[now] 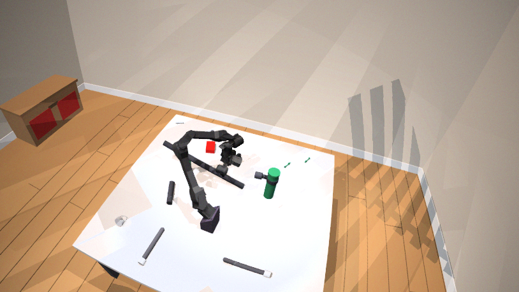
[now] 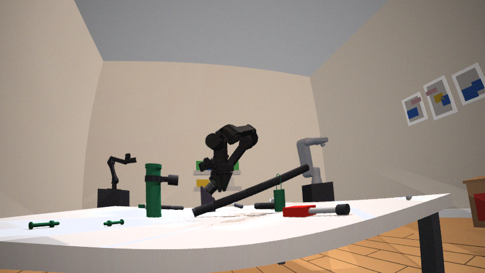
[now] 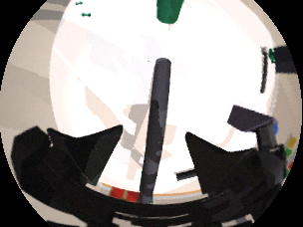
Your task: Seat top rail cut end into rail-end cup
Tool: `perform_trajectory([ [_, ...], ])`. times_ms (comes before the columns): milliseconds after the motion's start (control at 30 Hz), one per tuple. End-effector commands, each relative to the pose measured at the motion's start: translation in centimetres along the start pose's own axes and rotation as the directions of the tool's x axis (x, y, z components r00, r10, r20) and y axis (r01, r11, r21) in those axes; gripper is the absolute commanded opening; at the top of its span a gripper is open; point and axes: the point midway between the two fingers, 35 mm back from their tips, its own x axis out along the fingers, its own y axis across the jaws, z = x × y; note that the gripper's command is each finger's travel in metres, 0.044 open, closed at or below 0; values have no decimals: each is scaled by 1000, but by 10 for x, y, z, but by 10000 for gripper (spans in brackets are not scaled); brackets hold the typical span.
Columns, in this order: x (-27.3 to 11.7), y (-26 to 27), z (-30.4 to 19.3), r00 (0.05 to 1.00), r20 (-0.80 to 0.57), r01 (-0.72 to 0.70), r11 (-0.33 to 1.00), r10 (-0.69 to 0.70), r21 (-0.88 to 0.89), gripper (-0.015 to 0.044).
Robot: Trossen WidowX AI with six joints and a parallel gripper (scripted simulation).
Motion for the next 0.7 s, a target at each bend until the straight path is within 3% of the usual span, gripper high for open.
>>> perform_trajectory([
  [0, 7, -2, -1, 1000, -6, 5, 1000, -5, 7, 440],
  [667, 37, -1, 0, 1000, -5, 4, 1000, -4, 7, 440],
])
